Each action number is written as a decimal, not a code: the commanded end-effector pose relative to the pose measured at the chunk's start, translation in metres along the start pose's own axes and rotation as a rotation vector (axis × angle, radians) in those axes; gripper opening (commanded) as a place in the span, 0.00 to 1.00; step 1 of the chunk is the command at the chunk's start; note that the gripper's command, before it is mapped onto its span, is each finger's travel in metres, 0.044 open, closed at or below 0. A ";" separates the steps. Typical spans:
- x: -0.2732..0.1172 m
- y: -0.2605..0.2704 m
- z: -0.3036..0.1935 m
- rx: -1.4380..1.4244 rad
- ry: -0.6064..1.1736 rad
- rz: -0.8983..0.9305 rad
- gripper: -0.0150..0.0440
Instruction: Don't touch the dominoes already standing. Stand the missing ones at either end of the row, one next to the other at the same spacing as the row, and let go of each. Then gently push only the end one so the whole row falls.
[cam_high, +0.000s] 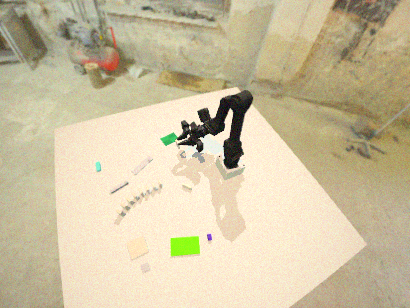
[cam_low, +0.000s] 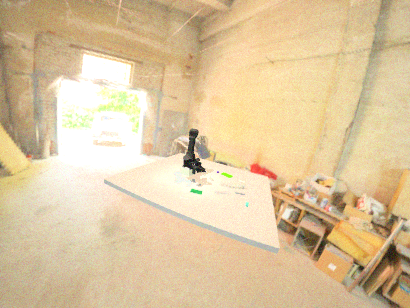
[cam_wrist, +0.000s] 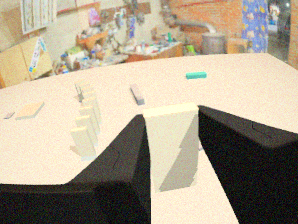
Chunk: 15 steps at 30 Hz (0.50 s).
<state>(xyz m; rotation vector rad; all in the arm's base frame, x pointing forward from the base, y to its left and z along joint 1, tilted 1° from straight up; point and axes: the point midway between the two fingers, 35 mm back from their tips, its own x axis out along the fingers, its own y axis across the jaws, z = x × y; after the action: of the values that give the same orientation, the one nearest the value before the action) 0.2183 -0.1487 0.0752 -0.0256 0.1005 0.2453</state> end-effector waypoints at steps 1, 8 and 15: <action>0.001 -0.003 -0.007 0.007 0.001 -0.001 0.44; 0.004 -0.005 -0.019 0.016 0.001 -0.001 0.44; 0.006 -0.007 -0.032 0.025 0.001 -0.001 0.44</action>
<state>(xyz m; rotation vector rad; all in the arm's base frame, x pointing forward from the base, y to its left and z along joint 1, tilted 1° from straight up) 0.2219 -0.1536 0.0489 -0.0060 0.1012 0.2479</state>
